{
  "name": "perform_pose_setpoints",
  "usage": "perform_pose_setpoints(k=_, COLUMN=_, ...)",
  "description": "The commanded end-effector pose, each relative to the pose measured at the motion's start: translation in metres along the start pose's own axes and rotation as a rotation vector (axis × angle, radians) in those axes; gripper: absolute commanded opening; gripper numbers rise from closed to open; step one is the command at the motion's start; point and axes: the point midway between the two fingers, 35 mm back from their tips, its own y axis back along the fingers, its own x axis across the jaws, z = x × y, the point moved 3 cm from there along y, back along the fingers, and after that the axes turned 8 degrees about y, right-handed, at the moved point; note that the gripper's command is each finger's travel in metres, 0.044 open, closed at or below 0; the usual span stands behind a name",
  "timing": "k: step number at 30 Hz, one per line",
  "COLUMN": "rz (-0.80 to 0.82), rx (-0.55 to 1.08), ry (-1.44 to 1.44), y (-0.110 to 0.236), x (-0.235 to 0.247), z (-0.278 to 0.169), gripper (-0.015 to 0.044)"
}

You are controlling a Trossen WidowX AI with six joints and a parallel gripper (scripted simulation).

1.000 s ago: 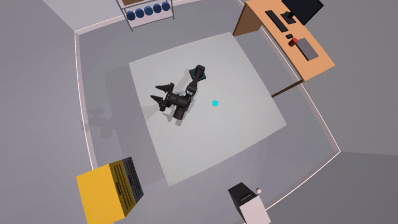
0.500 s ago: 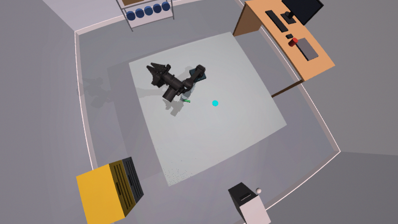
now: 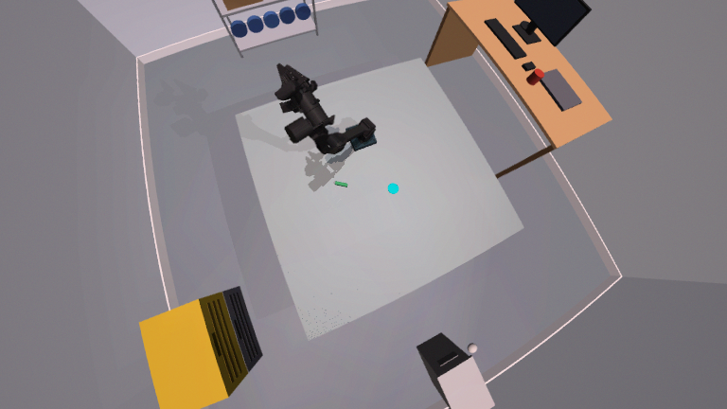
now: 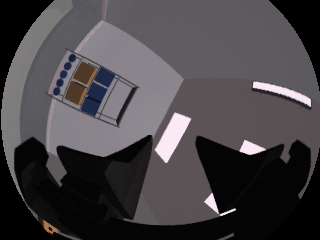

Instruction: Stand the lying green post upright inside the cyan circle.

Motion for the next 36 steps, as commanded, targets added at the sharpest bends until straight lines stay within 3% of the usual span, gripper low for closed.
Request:
perform_pose_setpoints(k=1, rz=0.039, rx=0.076, ry=-0.02, y=-0.017, x=0.016, z=-0.025, gripper=0.0232)
perform_pose_setpoints(k=18, rz=0.23, rx=0.474, ry=-0.057, y=-0.056, x=0.095, z=-0.137, gripper=0.0232)
perform_pose_setpoints(k=36, rz=0.422, rx=0.929, ry=-0.069, y=-0.016, x=0.169, z=-0.251, gripper=0.0232)
